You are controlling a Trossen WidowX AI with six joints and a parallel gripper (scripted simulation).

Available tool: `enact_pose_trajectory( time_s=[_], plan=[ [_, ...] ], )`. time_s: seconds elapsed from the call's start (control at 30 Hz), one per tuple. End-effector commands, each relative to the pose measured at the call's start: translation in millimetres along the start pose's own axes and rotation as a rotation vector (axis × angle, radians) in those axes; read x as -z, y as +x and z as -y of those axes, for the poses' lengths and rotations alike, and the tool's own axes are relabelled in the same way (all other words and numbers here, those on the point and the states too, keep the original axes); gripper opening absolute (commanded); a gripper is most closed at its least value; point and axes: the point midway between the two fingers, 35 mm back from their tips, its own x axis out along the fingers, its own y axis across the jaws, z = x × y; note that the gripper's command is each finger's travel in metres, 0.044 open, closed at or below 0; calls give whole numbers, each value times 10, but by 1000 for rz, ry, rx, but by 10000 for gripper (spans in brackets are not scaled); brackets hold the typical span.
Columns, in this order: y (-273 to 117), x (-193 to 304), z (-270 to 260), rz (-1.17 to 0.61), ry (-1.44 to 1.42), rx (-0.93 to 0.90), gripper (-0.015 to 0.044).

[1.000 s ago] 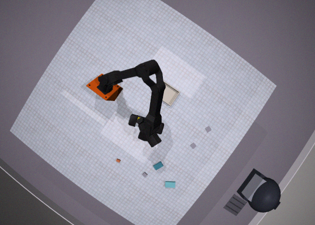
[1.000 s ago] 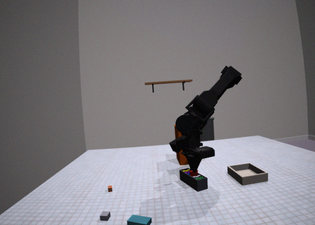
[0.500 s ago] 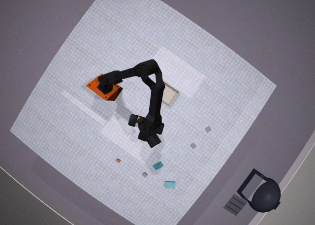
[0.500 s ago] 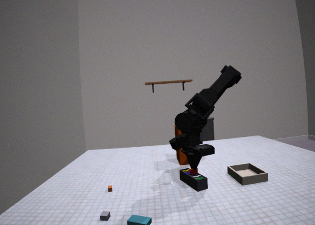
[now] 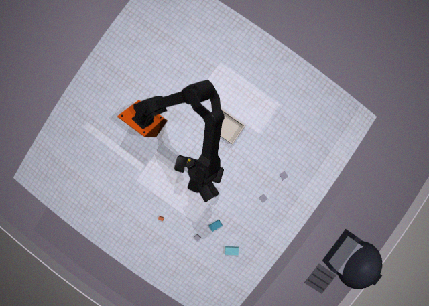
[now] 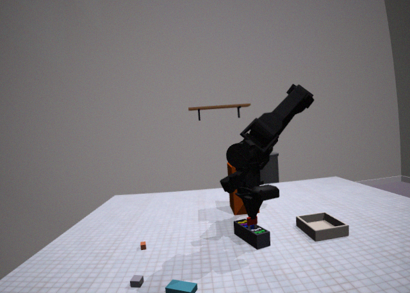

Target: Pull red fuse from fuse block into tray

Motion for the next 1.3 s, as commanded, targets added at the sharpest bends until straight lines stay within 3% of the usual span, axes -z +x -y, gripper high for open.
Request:
enact_pose_trajectory(
  time_s=[0.0,1.0,1.27],
  plan=[
    [-28,-5,0,4,-3,1,0],
    [-304,5,-5,5,-3,1,0],
    [-313,428,-270,22,0,7,0]
  ],
)
